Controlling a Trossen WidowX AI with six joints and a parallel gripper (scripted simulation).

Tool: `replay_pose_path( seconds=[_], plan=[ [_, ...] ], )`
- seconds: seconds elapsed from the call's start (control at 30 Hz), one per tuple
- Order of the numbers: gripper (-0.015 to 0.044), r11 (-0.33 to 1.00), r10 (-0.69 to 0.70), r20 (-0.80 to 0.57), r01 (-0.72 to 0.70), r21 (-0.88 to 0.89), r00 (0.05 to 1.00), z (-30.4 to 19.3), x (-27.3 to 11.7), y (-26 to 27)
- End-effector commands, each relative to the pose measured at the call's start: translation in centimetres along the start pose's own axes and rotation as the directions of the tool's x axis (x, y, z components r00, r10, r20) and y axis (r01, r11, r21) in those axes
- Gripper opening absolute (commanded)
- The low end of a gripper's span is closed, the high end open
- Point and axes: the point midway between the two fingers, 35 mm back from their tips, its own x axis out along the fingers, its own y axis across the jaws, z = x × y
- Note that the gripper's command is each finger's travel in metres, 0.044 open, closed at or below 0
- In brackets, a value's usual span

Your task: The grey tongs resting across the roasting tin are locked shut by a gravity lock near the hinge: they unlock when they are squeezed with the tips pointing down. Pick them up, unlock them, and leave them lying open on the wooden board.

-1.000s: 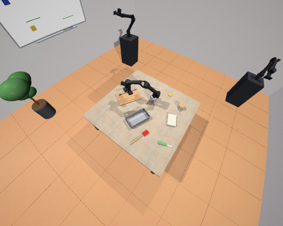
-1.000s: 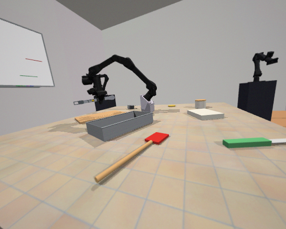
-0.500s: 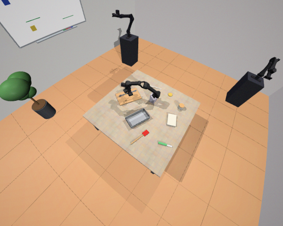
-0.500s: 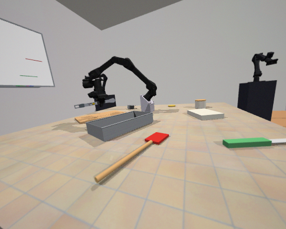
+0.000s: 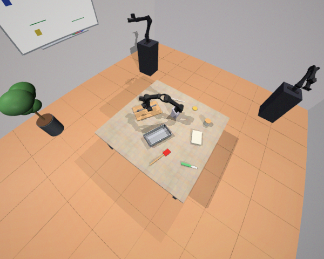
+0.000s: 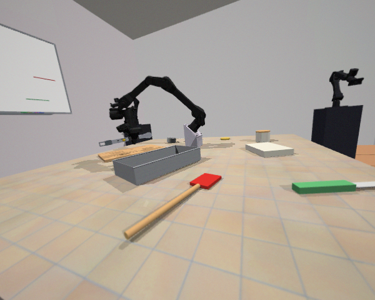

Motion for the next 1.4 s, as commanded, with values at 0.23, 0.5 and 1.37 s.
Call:
replay_pose_path(
  seconds=[0.23, 0.5, 1.37],
  plan=[
    [-0.0150, 1.000, 0.004, 0.007, -0.004, 0.002, 1.000, -0.1, 1.3, 0.2],
    [0.0007, 1.000, 0.001, -0.002, -0.001, 0.000, 1.000, -0.2, 1.3, 0.1],
    [0.0440, 1.000, -0.010, -0.003, 0.010, 0.000, 1.000, 0.6, -2.7, 4.4]
  ],
)
